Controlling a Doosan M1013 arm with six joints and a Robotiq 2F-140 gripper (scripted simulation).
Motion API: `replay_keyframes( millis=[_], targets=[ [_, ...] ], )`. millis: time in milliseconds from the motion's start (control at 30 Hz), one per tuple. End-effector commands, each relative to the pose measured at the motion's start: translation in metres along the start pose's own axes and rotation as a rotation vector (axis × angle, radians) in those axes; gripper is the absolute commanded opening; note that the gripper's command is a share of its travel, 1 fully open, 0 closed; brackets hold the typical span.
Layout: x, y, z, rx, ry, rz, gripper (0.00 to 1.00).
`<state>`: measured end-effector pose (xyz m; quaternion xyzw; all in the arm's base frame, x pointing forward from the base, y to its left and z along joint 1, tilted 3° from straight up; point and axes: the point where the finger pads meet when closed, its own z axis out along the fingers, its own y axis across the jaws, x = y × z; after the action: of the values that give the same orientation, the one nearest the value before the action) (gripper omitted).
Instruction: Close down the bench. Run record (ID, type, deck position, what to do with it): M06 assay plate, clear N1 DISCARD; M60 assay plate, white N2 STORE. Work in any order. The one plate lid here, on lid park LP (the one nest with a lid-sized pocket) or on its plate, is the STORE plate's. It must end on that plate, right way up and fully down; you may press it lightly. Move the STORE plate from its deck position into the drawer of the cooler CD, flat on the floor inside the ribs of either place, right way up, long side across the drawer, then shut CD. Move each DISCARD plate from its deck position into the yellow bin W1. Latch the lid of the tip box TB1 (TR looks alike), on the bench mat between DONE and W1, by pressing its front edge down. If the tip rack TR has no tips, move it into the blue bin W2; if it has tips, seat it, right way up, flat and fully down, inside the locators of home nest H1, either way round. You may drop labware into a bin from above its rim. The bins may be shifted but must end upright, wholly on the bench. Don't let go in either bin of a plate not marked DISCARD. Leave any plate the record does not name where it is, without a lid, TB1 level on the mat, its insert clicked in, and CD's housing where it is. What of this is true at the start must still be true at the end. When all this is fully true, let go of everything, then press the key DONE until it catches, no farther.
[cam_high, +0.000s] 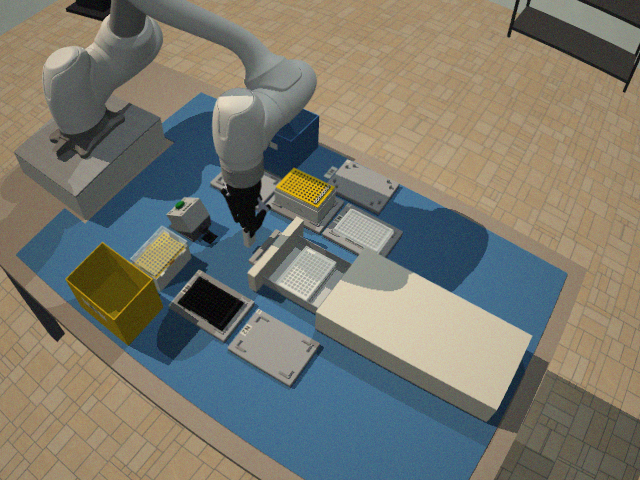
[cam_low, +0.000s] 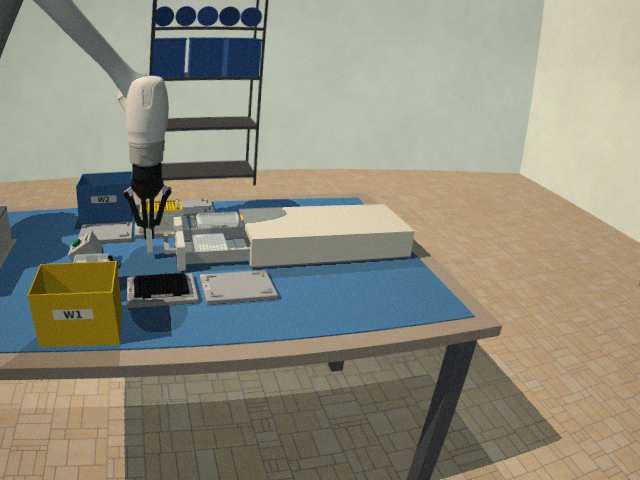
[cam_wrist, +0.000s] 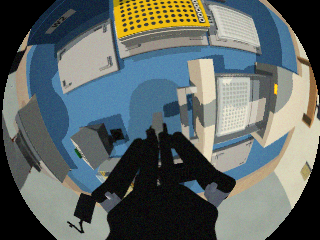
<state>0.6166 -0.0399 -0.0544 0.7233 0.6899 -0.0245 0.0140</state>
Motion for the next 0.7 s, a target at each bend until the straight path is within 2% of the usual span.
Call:
replay_keyframes(
  millis=[0,300,667],
  targets=[
    [0.0,0.0,0.003,0.0,0.0,0.0,0.0],
    [0.0,0.0,0.014,0.0,0.0,0.0,0.0],
    [0.0,0.0,0.014,0.0,0.0,0.0,0.0]
  ],
)
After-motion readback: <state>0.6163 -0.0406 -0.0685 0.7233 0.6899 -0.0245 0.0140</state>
